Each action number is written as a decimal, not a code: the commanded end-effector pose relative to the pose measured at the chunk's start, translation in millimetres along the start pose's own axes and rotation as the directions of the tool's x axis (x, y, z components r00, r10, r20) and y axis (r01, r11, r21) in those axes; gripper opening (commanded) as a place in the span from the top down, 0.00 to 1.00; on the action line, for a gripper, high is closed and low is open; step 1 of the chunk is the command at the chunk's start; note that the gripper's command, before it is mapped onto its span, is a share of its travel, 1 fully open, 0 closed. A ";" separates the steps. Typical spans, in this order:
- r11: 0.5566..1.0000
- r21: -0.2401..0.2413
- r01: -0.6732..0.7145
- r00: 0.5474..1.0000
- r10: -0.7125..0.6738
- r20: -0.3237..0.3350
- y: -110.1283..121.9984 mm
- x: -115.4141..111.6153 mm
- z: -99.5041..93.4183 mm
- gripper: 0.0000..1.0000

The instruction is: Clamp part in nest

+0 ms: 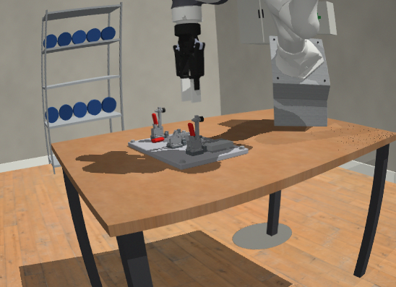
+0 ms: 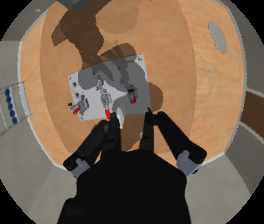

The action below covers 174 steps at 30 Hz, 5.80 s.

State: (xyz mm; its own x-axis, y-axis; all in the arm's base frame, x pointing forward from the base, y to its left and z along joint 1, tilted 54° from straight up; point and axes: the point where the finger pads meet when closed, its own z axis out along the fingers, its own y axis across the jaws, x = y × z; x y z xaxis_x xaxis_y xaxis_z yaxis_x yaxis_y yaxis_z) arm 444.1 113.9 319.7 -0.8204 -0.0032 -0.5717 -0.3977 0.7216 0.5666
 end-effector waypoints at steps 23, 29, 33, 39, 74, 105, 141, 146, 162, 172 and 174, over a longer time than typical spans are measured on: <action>1.000 0.004 0.005 1.000 -0.005 0.007 -2.1 -2.1 57.7 0.72; 1.000 0.004 0.005 1.000 -0.005 0.007 -2.1 -2.1 59.6 0.72; 1.000 0.004 0.005 1.000 -0.005 0.007 -2.1 -2.1 59.6 0.72; 1.000 0.004 0.005 1.000 -0.005 0.007 -2.1 -2.1 59.6 0.72; 1.000 0.004 0.003 1.000 -0.003 0.007 -2.6 -3.5 90.8 0.72; 1.000 0.004 0.003 1.000 -0.003 0.007 -2.7 -3.7 96.2 1.00; 1.000 0.004 0.003 1.000 -0.003 0.007 -2.7 -4.4 96.2 1.00; 1.000 0.004 0.003 1.000 -0.003 0.007 -2.7 -5.7 96.1 1.00; 1.000 0.004 0.003 1.000 -0.003 0.007 -2.7 -14.5 96.2 1.00; 1.000 0.004 0.003 1.000 -0.003 0.007 -2.7 -22.2 97.7 1.00; 1.000 0.004 0.003 1.000 -0.003 0.007 -2.7 -24.3 98.3 1.00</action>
State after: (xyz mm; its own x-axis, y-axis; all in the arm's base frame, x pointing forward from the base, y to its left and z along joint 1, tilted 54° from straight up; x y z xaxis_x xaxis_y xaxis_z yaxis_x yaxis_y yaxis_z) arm 500.1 179.7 271.1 -0.8146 -0.0076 -0.5799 -0.4057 0.7221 0.5604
